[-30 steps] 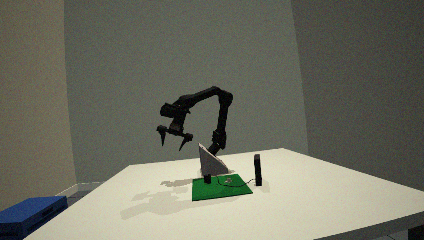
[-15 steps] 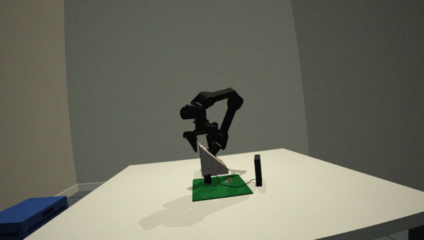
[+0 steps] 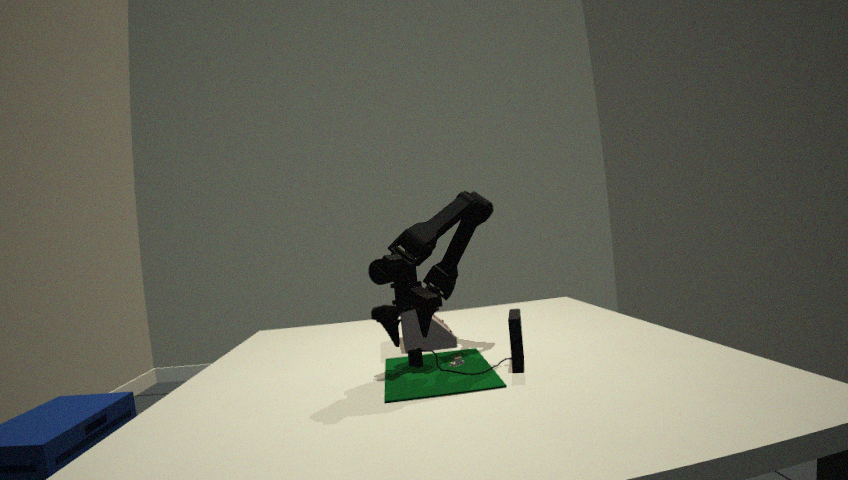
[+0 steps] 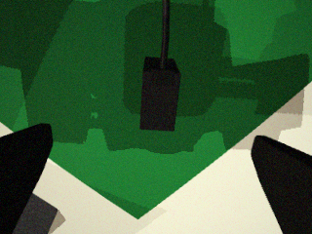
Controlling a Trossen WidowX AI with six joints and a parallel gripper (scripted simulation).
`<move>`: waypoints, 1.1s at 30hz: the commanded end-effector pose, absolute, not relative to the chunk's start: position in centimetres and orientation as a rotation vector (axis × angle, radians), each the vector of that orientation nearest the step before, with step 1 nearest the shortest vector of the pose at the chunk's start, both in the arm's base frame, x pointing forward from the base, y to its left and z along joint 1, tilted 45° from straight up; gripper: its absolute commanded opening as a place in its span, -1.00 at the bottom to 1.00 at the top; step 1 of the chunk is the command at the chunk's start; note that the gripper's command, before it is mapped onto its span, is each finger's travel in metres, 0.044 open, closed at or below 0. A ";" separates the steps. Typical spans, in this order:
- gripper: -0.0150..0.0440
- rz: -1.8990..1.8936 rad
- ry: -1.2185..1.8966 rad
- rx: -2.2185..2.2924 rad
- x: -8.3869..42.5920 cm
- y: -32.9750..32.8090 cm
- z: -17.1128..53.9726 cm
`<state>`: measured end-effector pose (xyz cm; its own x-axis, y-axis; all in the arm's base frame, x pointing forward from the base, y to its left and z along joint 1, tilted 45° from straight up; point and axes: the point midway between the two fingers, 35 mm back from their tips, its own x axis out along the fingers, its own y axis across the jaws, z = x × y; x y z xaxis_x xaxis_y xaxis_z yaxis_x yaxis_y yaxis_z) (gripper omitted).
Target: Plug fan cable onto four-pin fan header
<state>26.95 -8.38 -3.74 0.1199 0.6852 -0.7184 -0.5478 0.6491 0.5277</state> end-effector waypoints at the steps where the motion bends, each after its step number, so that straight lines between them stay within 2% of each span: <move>1: 1.00 0.896 1.127 0.147 27.1 -8.3 -3.9; 33: 1.00 0.897 1.126 0.149 27.8 -4.9 -7.3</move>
<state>27.87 -5.27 -7.10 0.1350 0.6803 -0.7204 -0.5500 0.6562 0.5166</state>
